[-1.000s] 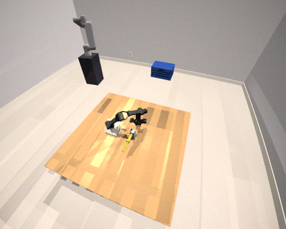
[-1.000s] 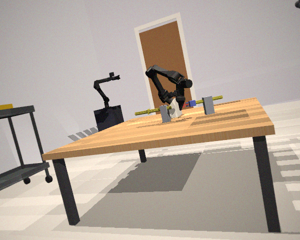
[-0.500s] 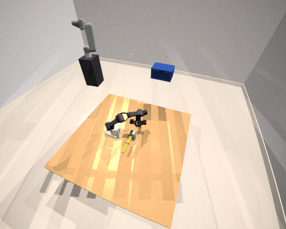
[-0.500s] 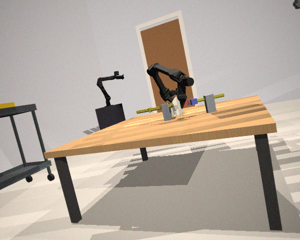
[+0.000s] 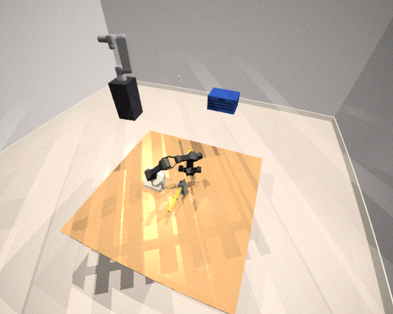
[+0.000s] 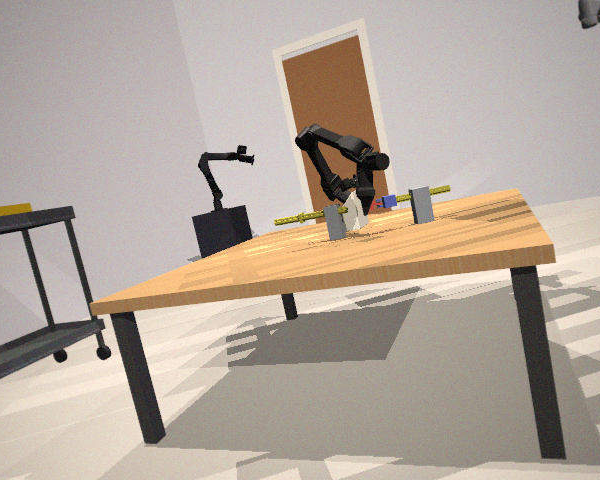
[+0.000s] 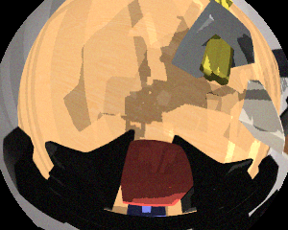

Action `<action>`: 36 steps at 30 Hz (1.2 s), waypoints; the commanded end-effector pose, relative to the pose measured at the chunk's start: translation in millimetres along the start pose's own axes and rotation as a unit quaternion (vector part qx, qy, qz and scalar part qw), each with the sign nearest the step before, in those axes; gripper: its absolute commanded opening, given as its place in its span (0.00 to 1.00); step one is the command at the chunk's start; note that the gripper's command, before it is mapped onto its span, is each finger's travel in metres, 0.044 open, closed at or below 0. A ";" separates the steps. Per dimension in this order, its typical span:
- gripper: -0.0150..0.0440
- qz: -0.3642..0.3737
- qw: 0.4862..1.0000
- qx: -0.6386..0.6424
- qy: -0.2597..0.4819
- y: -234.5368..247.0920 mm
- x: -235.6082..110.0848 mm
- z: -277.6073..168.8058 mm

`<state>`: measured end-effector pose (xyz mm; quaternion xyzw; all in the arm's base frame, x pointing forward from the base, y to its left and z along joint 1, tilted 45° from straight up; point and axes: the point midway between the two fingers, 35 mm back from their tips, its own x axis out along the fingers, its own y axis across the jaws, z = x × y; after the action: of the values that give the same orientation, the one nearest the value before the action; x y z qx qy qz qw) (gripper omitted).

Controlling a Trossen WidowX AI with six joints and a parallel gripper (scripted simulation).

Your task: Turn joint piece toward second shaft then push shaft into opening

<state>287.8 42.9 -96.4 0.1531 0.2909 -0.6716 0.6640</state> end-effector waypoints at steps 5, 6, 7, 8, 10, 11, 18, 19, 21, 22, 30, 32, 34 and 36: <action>0.56 0.001 1.000 -0.003 -0.001 0.1 0.1 0.4; 0.56 0.001 1.000 -0.003 -0.001 0.1 0.1 0.4; 0.56 0.001 1.000 -0.003 -0.001 0.1 0.1 0.4; 0.56 0.001 1.000 -0.003 -0.001 0.1 0.1 0.4; 0.56 0.001 1.000 -0.003 -0.001 0.1 0.1 0.4; 0.56 0.001 1.000 -0.003 -0.001 0.1 0.1 0.4; 0.56 0.001 1.000 -0.003 -0.001 0.1 0.1 0.4; 0.56 0.001 1.000 -0.003 -0.001 0.1 0.1 0.4; 0.56 0.001 1.000 -0.003 -0.001 0.1 0.1 0.4; 0.56 0.001 1.000 -0.003 -0.001 0.1 0.1 0.4; 0.50 0.000 1.000 0.000 0.000 0.0 0.0 0.0; 0.46 0.000 1.000 0.000 0.000 0.0 0.0 0.0; 0.37 0.000 1.000 0.000 0.000 0.0 0.0 0.0; 0.28 0.000 1.000 0.000 0.000 0.0 0.0 0.0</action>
<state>287.8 42.9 -96.4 0.1532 0.2909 -0.6716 0.6640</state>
